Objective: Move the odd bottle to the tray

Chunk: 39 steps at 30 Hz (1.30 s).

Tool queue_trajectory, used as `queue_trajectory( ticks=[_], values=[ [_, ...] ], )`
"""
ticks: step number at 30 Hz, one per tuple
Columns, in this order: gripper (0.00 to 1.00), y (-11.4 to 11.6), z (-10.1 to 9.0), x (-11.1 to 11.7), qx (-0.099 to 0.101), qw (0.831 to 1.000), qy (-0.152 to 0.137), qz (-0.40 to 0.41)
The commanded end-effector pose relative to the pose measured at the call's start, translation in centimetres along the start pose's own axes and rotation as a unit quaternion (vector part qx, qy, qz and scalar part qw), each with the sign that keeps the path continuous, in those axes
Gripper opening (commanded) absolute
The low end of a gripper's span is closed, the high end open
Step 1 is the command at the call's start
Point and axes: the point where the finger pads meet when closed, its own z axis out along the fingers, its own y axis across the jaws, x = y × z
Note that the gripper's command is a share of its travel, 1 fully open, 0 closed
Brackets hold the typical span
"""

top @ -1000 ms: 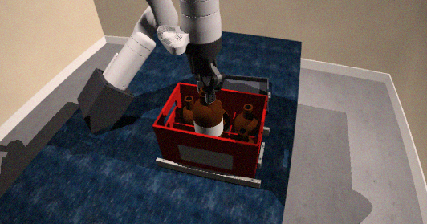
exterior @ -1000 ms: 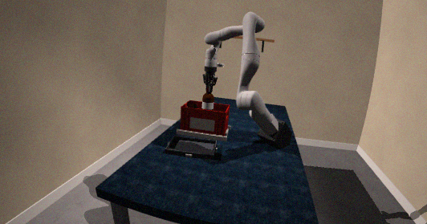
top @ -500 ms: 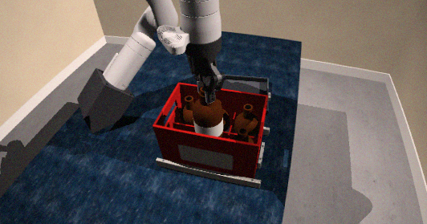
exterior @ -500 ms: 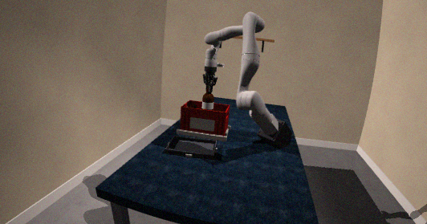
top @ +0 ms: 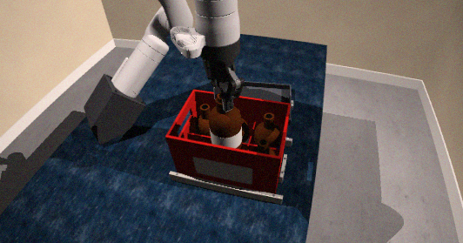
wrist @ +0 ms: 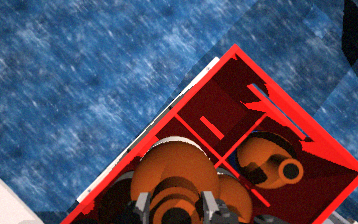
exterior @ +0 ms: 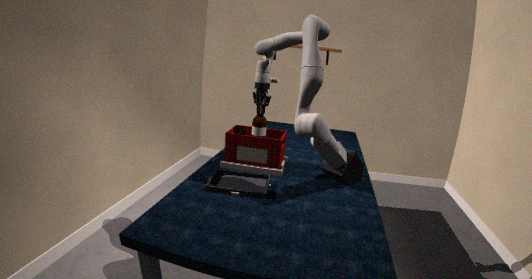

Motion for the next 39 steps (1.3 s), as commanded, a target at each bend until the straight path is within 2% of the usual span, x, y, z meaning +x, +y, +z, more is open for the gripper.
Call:
queue_trajectory(
  ticks=[1, 39],
  values=[
    [0.00, -0.1, -0.2, 0.0, 0.001, 1.000, 0.000, 0.000],
    [0.00, 0.0, -3.6, 0.0, 0.001, 1.000, 0.000, 0.000]
  ],
)
